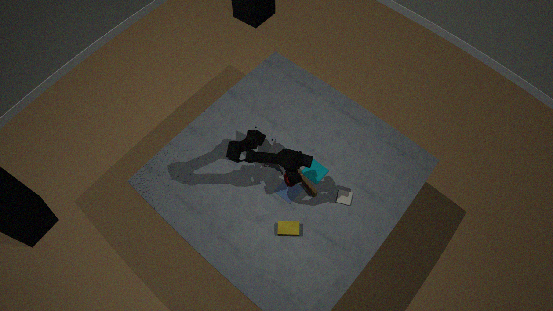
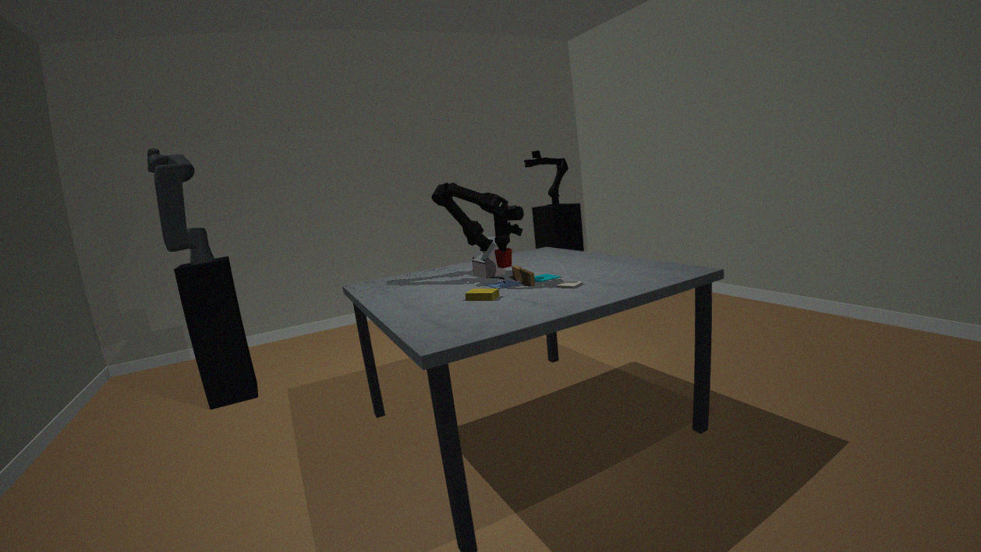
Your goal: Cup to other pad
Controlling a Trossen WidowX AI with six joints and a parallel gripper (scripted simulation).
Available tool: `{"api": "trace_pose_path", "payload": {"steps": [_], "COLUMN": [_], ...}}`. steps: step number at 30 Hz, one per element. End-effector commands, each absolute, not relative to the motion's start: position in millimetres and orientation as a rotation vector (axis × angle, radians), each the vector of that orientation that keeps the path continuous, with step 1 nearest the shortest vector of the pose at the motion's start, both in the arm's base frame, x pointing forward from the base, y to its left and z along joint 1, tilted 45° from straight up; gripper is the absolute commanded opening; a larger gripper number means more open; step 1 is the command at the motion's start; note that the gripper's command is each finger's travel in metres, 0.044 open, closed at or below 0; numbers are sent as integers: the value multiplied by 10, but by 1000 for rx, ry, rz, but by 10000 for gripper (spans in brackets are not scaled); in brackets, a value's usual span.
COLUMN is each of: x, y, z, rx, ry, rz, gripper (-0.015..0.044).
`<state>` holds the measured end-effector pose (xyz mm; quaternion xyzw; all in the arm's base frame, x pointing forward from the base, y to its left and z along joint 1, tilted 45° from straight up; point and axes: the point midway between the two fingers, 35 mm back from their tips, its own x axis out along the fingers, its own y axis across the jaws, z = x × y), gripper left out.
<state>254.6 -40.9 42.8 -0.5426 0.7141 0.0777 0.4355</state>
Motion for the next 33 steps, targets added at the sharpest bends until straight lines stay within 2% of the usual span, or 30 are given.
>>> {"api": "trace_pose_path", "payload": {"steps": [1, 33], "x": [2591, 2757], "y": [-322, 146], "z": [364, -90], "rx": [-1344, -1339], "ry": [1767, 1763], "rz": [192, 193], "gripper": [0, 0]}}
